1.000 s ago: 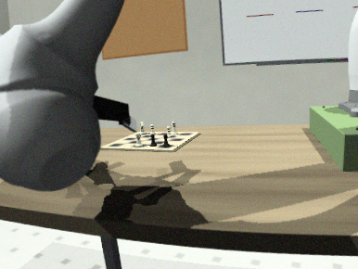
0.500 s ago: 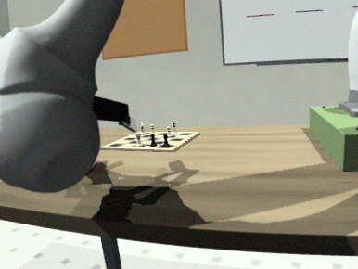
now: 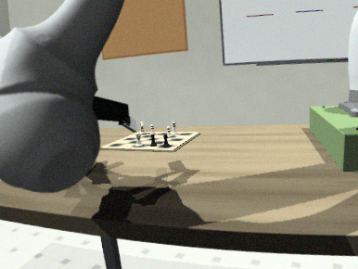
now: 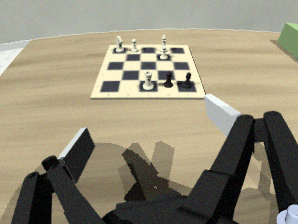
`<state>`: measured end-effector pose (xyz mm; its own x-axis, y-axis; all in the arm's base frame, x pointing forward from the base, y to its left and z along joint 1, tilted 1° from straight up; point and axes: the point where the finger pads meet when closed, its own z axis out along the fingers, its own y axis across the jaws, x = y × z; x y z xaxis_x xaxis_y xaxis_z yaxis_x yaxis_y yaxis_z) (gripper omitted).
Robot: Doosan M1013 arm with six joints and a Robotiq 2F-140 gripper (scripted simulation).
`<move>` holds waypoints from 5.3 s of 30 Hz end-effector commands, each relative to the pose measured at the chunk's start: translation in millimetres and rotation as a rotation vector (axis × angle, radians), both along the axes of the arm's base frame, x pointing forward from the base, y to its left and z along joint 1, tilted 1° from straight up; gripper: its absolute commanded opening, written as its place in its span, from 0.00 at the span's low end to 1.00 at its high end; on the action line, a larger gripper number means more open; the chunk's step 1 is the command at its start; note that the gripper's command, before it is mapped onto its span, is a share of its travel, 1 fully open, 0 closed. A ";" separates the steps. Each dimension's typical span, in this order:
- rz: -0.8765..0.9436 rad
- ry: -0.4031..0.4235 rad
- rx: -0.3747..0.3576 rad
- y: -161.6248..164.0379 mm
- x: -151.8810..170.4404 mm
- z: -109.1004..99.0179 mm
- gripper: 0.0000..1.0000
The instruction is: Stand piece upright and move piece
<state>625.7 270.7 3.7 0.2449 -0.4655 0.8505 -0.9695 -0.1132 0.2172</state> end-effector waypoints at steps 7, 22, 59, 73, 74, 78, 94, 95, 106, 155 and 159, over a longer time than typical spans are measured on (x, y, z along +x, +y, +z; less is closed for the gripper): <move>0.000 0.000 0.000 0.0 0.0 0.2 1.00; 0.004 -0.004 0.004 0.1 0.2 6.7 1.00; -0.407 -0.116 0.427 -132.7 19.3 60.6 1.00; -0.922 -0.497 0.858 -269.7 53.3 79.4 1.00; -0.935 -0.508 0.869 -269.7 53.3 79.4 1.00; -1.042 -0.623 0.943 -303.6 62.4 92.0 1.00; -1.059 -0.640 0.949 -307.7 63.4 93.5 1.00; -1.069 -0.645 0.947 -307.7 63.4 93.3 1.00; -1.507 -0.896 0.806 -307.4 63.1 82.9 1.00; -2.405 -1.414 0.281 -307.0 62.2 64.6 0.22; -2.405 -1.414 0.281 -307.0 62.2 64.6 0.22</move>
